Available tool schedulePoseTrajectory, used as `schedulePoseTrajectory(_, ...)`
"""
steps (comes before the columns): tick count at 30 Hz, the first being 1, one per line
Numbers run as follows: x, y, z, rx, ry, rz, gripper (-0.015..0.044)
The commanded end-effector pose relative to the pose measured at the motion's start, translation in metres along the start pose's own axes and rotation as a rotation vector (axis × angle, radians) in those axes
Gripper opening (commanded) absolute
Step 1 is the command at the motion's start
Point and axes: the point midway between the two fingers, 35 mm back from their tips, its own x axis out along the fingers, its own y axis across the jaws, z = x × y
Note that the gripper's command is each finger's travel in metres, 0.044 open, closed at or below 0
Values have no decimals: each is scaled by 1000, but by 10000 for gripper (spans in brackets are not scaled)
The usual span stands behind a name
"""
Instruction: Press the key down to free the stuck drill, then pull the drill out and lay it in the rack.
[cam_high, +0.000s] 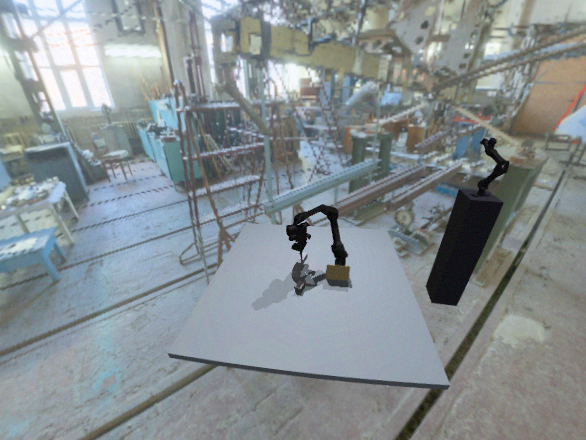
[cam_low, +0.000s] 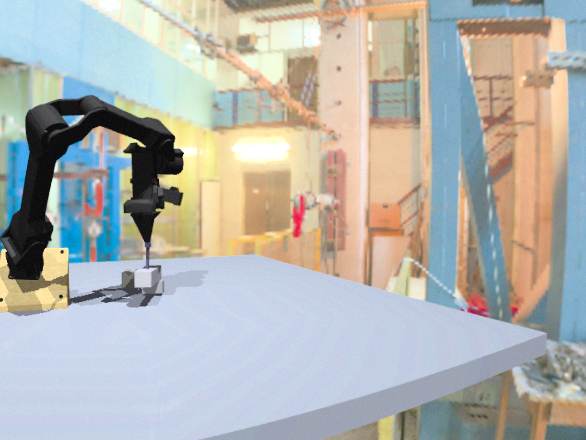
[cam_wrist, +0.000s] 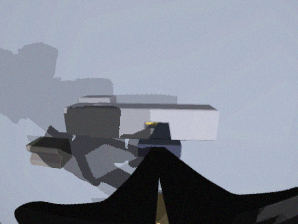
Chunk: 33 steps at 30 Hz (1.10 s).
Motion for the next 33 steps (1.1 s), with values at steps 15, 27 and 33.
schedulePoseTrajectory(15, 18, -4, -9, -7, 31, -22, 0)
schedulePoseTrajectory(27, 25, -5, -9, -7, 30, -23, 0)
schedulePoseTrajectory(33, 8, -3, -5, -24, 20, -14, 105)
